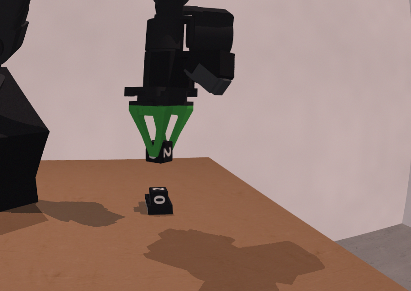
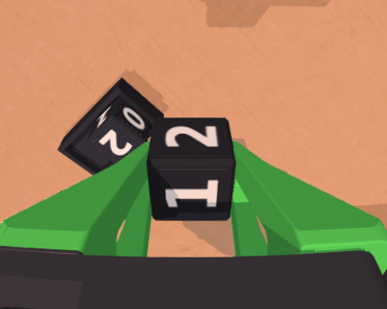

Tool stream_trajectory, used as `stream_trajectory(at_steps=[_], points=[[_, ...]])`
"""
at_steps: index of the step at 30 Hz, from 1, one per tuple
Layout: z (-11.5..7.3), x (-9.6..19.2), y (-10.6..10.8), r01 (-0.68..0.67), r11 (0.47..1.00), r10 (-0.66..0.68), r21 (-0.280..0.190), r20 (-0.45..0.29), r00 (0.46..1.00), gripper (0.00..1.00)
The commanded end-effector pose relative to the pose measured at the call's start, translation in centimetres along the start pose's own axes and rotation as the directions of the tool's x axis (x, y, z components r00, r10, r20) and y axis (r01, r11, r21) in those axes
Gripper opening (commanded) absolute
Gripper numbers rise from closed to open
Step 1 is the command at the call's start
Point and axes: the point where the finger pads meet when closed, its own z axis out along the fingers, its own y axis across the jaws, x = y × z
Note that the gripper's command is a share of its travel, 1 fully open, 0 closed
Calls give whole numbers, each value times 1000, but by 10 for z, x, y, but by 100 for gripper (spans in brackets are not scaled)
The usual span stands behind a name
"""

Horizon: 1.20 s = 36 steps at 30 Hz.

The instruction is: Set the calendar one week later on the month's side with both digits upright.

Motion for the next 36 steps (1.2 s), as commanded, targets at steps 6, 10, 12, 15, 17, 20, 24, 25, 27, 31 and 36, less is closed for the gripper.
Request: stream_trajectory(at_steps=[6,10,12,15,17,20,24,25,27,31,36], points=[[-12,-22,-2,-345,937,347,-55,31,937,26],[-11,-23,-7,-452,890,454,-54,25,891,26],[-10,-22,-8,-468,882,470,-53,23,882,26],[-7,-18,-16,-560,828,561,-40,15,828,26],[-5,-16,-19,-597,802,597,-34,11,802,26],[-8,-23,-22,-684,728,685,-41,12,729,26],[-8,-20,-24,-731,681,732,-39,7,681,26],[-9,-23,-23,-739,672,740,-45,7,673,26],[-9,-25,-24,-747,663,748,-44,13,664,26],[-9,-24,-24,-745,665,746,-45,13,665,26],[-9,-24,-23,-745,666,746,-45,12,666,26]])
